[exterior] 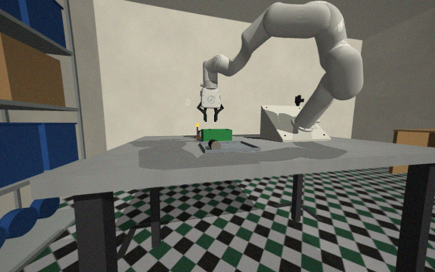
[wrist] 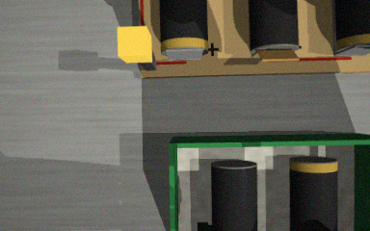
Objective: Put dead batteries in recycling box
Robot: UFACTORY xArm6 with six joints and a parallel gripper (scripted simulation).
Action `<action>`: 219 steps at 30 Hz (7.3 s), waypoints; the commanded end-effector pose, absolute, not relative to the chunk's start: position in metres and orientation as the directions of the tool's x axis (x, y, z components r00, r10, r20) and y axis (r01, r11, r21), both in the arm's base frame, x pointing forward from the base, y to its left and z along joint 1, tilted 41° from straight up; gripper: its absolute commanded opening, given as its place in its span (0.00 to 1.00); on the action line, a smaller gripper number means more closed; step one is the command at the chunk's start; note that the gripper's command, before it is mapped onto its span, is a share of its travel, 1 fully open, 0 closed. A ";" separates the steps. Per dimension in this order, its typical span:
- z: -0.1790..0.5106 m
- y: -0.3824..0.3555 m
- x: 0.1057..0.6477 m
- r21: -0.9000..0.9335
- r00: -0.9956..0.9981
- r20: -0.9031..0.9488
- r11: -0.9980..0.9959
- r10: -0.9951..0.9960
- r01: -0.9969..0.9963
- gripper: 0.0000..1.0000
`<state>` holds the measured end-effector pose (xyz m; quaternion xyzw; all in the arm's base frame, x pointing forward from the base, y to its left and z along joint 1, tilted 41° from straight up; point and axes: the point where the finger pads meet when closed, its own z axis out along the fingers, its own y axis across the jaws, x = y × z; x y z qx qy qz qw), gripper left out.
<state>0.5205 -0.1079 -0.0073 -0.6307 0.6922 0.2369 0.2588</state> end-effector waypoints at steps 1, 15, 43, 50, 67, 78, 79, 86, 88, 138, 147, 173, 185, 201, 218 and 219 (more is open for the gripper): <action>0.001 -0.115 0.521 -0.003 -0.069 -0.656 0.094 -0.752 -0.996 0.51; 0.023 -0.134 0.519 -0.003 -0.069 -0.656 0.094 -0.752 -0.996 0.51; 0.023 -0.134 0.519 -0.003 -0.069 -0.656 0.094 -0.752 -0.996 0.51; 0.023 -0.134 0.519 -0.003 -0.069 -0.656 0.094 -0.752 -0.996 0.51; 0.023 -0.134 0.519 -0.003 -0.069 -0.656 0.094 -0.752 -0.996 0.51; 0.023 -0.134 0.519 -0.003 -0.069 -0.656 0.094 -0.752 -0.996 0.51; 0.023 -0.134 0.519 -0.003 -0.069 -0.656 0.094 -0.752 -0.996 0.51; 0.023 -0.134 0.519 -0.003 -0.069 -0.656 0.094 -0.752 -0.996 0.51; 0.023 -0.134 0.519 -0.003 -0.069 -0.656 0.094 -0.752 -0.996 0.51; 0.023 -0.134 0.519 -0.003 -0.069 -0.656 0.094 -0.752 -0.996 0.51; 0.023 -0.134 0.519 -0.003 -0.069 -0.656 0.094 -0.752 -0.996 0.51; 0.023 -0.134 0.519 -0.003 -0.069 -0.656 0.094 -0.752 -0.996 0.51; 0.023 -0.134 0.519 -0.003 -0.069 -0.656 0.094 -0.752 -0.996 0.51; 0.023 -0.134 0.519 -0.003 -0.069 -0.656 0.094 -0.752 -0.996 0.51; 0.023 -0.134 0.519 -0.003 -0.069 -0.656 0.094 -0.752 -0.996 0.51; 0.023 -0.134 0.519 -0.003 -0.069 -0.656 0.094 -0.752 -0.996 0.51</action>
